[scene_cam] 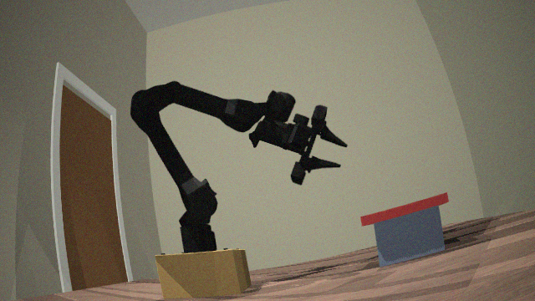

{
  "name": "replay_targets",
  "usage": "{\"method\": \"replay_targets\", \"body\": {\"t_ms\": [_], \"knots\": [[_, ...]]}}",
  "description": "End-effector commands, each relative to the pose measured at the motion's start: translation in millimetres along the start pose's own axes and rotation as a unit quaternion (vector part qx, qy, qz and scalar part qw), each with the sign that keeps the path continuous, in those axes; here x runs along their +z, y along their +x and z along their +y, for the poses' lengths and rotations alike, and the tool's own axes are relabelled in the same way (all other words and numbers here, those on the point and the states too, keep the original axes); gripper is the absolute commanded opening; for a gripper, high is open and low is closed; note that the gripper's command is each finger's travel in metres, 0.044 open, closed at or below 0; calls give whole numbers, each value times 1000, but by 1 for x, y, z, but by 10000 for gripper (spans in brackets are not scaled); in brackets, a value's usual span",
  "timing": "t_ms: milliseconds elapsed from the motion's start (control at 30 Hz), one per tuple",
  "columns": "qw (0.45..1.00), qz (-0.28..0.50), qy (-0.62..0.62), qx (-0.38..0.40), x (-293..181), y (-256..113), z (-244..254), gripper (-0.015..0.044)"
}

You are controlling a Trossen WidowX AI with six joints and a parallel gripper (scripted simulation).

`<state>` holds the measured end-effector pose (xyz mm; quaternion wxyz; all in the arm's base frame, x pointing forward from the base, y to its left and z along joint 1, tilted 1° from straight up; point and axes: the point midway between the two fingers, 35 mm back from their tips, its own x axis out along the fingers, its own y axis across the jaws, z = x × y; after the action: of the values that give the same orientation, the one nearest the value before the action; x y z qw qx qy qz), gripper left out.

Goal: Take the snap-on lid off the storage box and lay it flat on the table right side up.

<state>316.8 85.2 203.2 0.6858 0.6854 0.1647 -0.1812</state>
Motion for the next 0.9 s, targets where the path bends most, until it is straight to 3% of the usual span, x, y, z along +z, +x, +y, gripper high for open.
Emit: {"method": "replay_targets", "body": {"t_ms": [0, 133, 567, 733, 867], "knots": [[994, -72, 62, -54, 41, 13, -38, 235], [983, -121, 103, -87, 68, 17, -65, 235], [983, -121, 103, -87, 67, 18, -67, 235], [983, -121, 103, -87, 66, 44, -112, 235], [983, -121, 103, -87, 66, 45, -114, 235]]}}
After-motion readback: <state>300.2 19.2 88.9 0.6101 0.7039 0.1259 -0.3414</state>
